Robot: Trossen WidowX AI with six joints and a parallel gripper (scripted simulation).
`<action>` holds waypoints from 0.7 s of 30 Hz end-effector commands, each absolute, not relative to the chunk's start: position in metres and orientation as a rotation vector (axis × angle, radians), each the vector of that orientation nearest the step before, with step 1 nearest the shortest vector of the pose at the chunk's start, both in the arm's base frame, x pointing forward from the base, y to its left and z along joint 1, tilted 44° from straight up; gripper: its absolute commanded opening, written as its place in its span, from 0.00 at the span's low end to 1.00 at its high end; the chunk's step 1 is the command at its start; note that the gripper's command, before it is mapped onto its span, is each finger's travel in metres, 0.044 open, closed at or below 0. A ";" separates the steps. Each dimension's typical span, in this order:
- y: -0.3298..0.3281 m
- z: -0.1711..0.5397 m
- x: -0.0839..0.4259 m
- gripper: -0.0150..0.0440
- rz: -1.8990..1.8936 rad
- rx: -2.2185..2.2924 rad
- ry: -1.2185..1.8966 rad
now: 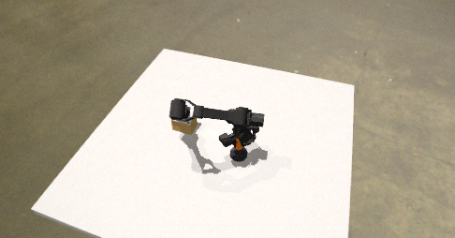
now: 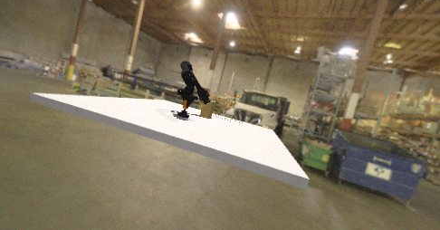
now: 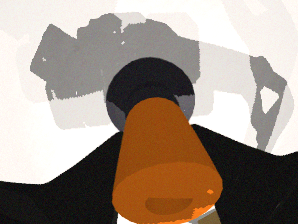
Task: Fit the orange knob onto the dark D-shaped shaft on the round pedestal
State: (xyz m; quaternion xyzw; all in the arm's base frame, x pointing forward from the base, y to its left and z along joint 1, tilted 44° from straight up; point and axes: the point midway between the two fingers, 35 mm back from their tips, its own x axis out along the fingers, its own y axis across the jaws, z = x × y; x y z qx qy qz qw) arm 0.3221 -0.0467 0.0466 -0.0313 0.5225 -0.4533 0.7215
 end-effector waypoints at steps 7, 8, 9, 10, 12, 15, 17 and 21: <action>-0.047 0.046 0.322 0.25 -1.116 0.098 1.041; -0.047 0.046 0.322 0.25 -1.116 0.098 1.041; -0.047 0.046 0.322 0.25 -1.116 0.098 1.041; -0.047 0.046 0.322 0.25 -1.116 0.098 1.041; -0.048 0.045 0.323 0.25 -1.116 0.098 1.041; -0.048 0.045 0.323 0.25 -1.116 0.098 1.041; -0.049 0.045 0.323 0.25 -1.116 0.098 1.041; -0.048 0.045 0.323 0.25 -1.116 0.098 1.041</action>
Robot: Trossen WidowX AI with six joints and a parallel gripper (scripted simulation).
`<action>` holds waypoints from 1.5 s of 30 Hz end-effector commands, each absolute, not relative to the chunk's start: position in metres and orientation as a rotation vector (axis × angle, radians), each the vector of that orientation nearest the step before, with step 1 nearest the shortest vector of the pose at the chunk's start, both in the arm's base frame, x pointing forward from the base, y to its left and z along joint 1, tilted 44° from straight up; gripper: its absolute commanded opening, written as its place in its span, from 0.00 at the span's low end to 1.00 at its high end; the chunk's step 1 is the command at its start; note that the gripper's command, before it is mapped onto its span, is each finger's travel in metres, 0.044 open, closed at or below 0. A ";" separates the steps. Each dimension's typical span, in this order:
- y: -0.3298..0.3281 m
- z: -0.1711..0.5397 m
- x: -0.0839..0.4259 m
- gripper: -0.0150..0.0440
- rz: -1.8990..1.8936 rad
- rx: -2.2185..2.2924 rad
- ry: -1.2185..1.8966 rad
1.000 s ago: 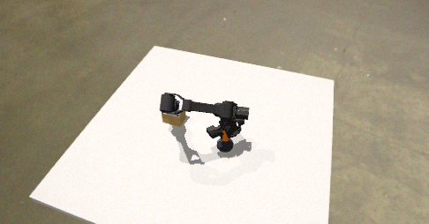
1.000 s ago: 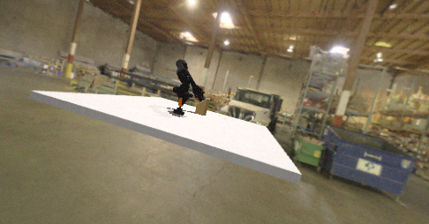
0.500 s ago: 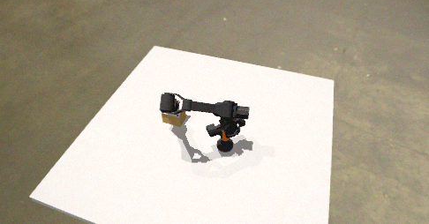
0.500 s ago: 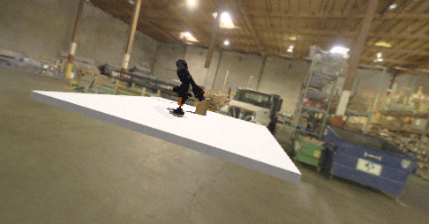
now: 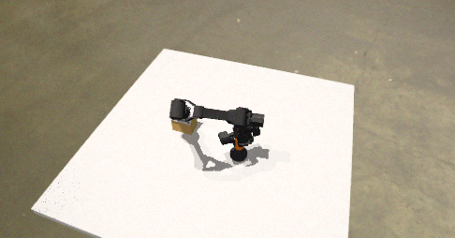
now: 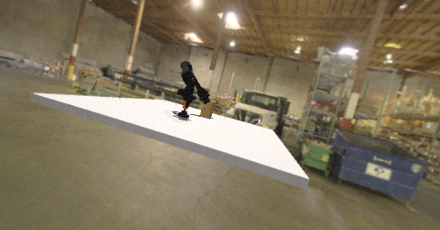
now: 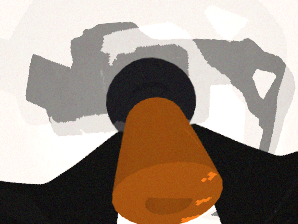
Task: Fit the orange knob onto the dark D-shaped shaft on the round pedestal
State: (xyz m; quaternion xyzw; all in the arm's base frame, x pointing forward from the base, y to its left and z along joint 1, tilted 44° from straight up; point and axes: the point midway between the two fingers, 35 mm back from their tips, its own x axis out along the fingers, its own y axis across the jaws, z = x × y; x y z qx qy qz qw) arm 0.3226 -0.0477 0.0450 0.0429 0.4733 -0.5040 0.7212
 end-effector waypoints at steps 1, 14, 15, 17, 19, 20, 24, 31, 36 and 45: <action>-0.048 0.045 0.323 0.25 -1.116 0.098 1.041; -0.046 0.048 0.323 0.25 -1.121 0.105 1.036; -0.046 0.048 0.323 0.25 -1.130 0.119 1.027; -0.046 0.048 0.323 0.25 -1.162 0.167 0.993; -0.046 0.047 0.322 0.25 -1.203 0.232 0.946; -0.046 0.047 0.322 0.25 -1.218 0.257 0.928; -0.047 0.046 0.322 0.25 -1.223 0.265 0.922; -0.047 0.046 0.323 0.25 -1.223 0.265 0.922; -0.048 0.045 0.323 0.25 -1.223 0.265 0.922; -0.046 0.047 0.322 0.25 -1.223 0.265 0.922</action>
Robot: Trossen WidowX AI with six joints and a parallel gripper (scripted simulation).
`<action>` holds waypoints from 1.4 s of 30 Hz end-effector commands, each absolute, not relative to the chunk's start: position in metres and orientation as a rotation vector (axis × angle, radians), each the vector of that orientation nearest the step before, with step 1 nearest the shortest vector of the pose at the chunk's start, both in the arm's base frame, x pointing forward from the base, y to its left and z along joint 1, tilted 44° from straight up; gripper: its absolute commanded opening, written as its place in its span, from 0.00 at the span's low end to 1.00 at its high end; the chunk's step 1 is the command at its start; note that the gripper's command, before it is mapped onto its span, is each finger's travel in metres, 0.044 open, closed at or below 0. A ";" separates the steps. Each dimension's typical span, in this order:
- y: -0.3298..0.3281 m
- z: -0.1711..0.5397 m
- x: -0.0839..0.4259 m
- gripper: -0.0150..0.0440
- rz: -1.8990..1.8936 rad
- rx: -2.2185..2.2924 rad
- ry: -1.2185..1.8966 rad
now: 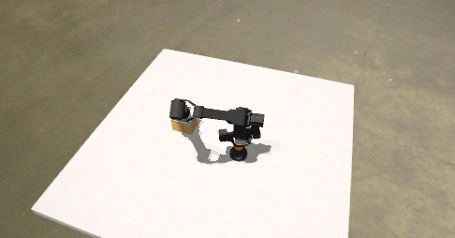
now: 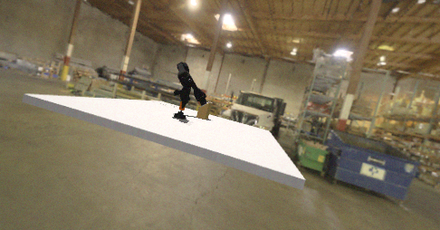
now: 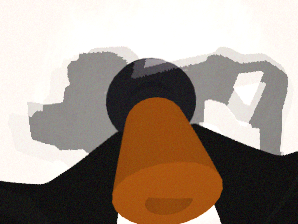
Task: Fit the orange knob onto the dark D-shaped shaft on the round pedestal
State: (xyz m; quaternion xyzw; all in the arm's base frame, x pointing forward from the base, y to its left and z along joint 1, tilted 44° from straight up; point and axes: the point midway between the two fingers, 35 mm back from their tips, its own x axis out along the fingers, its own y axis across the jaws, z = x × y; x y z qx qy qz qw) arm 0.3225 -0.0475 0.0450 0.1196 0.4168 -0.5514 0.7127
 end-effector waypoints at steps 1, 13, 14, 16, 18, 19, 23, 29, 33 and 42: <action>-0.046 0.047 0.322 0.25 -1.223 0.265 0.922; -0.047 0.046 0.322 0.25 -1.321 0.431 0.794; -0.047 0.046 0.323 0.25 -1.321 0.431 0.794; -0.047 0.046 0.323 0.25 -1.321 0.431 0.794; -0.047 0.046 0.323 0.25 -1.321 0.431 0.794; -0.047 0.046 0.323 0.25 -1.321 0.431 0.794; -0.048 0.045 0.323 0.25 -1.321 0.431 0.794; -0.048 0.045 0.322 0.25 -1.321 0.431 0.794; -0.048 0.044 0.322 0.25 -1.321 0.431 0.794; -0.045 0.048 0.323 0.25 -1.345 0.474 0.759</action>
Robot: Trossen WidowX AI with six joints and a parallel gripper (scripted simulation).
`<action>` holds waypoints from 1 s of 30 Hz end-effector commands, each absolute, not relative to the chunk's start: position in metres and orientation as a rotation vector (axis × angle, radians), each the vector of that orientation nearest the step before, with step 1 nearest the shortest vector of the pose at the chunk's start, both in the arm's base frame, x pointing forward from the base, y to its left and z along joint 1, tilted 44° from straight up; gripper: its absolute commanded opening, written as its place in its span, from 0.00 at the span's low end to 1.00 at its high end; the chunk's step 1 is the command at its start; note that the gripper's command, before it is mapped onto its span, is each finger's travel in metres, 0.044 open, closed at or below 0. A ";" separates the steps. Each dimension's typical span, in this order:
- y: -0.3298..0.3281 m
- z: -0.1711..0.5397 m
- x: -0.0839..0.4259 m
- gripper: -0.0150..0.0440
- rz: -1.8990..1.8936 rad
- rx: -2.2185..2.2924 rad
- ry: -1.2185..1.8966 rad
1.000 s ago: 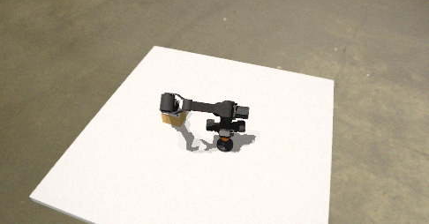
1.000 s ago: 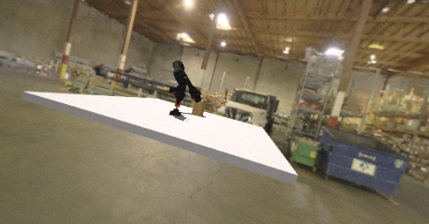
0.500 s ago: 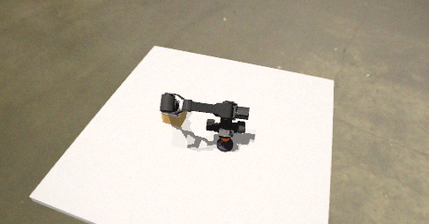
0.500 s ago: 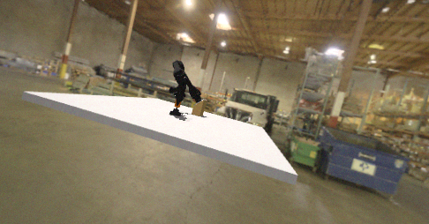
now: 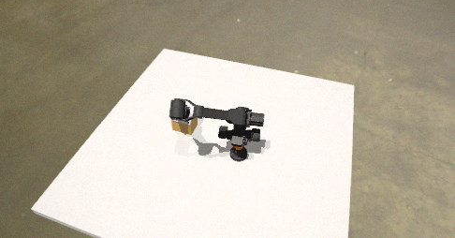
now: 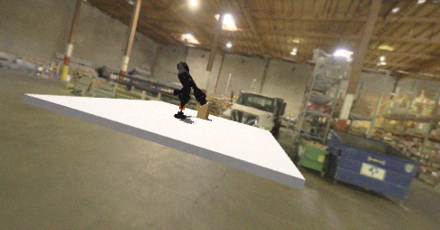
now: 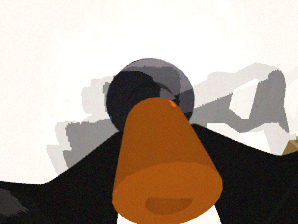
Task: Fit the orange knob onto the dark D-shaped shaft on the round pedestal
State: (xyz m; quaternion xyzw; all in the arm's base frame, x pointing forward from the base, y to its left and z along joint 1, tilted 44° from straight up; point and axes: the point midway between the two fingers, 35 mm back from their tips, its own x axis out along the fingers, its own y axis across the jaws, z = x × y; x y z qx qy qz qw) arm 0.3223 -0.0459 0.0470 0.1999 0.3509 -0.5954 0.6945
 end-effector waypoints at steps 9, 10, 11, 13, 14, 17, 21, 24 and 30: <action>-0.047 0.045 0.323 0.25 -1.410 0.597 0.658; -0.047 0.045 0.323 0.25 -1.410 0.597 0.658; -0.048 0.045 0.323 0.25 -1.410 0.597 0.658; -0.048 0.045 0.323 0.25 -1.410 0.597 0.658; -0.048 0.045 0.323 0.25 -1.410 0.597 0.658; -0.049 0.044 0.323 0.25 -1.410 0.597 0.658; -0.048 0.044 0.323 0.25 -1.410 0.597 0.658; -0.048 0.044 0.323 0.25 -1.407 0.592 0.662; -0.049 0.044 0.323 0.25 -1.398 0.573 0.678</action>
